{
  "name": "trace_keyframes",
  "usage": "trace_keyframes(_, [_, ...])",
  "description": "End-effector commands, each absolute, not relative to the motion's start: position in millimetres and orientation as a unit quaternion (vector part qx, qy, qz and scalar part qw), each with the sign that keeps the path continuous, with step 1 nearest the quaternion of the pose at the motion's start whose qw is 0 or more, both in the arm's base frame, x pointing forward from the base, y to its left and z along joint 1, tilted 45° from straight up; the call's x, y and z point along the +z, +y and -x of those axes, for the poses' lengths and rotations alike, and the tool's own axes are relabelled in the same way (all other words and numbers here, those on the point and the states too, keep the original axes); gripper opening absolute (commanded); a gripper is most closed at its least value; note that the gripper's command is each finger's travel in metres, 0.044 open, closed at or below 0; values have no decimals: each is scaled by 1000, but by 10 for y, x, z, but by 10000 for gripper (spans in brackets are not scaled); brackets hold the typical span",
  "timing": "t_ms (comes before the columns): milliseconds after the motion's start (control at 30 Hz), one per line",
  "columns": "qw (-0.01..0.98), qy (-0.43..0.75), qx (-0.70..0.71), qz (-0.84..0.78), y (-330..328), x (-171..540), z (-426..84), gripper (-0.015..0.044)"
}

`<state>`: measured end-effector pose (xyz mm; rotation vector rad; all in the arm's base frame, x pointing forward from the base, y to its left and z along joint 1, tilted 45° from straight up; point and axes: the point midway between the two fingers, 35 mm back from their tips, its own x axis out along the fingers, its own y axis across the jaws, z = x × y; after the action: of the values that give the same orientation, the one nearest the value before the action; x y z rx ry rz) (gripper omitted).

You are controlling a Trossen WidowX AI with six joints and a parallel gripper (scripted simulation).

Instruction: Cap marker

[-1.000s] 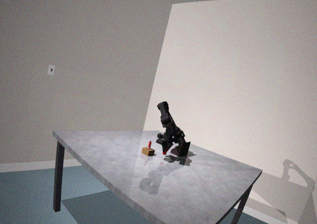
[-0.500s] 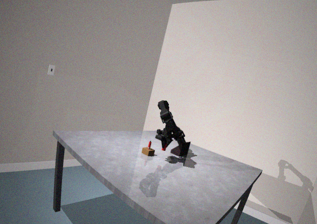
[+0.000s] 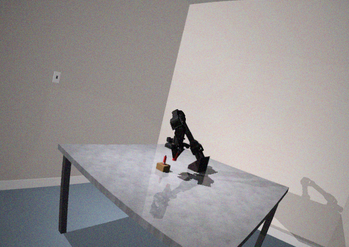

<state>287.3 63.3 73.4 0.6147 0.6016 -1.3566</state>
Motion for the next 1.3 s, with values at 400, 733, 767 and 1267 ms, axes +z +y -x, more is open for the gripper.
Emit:
trace_keyframes(400, [697, 266, -604, -279, 515, 1293, -3074, 0])
trace_keyframes(733, [697, 265, -604, -279, 451, 1385, -3108, 0])
trace_keyframes(767, [697, 265, -604, -279, 442, 1376, -3110, 0])
trace_keyframes(1267, [698, 266, -604, -279, 320, 1247, -3144, 0])
